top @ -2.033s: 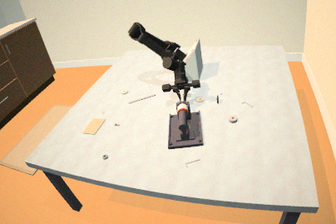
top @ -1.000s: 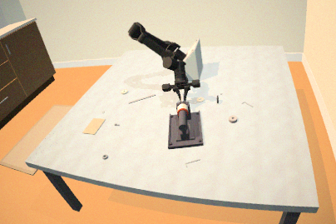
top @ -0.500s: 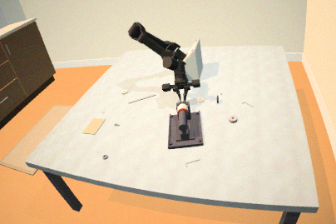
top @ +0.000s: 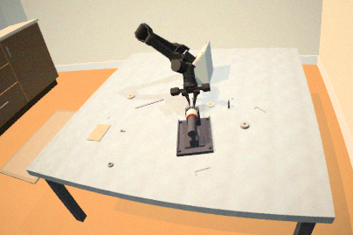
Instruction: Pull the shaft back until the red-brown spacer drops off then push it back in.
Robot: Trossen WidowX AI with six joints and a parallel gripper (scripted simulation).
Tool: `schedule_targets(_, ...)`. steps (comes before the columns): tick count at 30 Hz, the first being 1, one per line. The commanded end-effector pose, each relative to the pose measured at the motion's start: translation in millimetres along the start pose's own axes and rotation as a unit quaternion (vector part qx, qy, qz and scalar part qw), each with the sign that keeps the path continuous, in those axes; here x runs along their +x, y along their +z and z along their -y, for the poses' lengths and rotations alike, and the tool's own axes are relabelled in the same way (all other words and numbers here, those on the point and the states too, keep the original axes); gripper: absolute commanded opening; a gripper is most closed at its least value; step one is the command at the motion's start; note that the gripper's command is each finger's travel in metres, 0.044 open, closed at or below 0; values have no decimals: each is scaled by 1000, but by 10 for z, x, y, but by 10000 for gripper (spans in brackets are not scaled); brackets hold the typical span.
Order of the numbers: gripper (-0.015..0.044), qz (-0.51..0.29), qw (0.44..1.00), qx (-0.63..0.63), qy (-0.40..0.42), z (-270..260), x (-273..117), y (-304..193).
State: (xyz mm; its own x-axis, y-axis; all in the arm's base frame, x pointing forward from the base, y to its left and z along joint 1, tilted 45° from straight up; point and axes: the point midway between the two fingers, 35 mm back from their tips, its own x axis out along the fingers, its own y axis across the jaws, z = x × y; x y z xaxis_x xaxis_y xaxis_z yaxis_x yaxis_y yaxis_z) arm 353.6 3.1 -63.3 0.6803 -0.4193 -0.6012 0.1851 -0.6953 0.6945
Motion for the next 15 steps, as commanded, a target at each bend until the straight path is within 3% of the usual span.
schedule_targets(1, 0, 0, 1000, 2, 0, -2, -6, 6)
schedule_targets(15, 0, 0, 1000, 2, 0, -2, -17, 17)
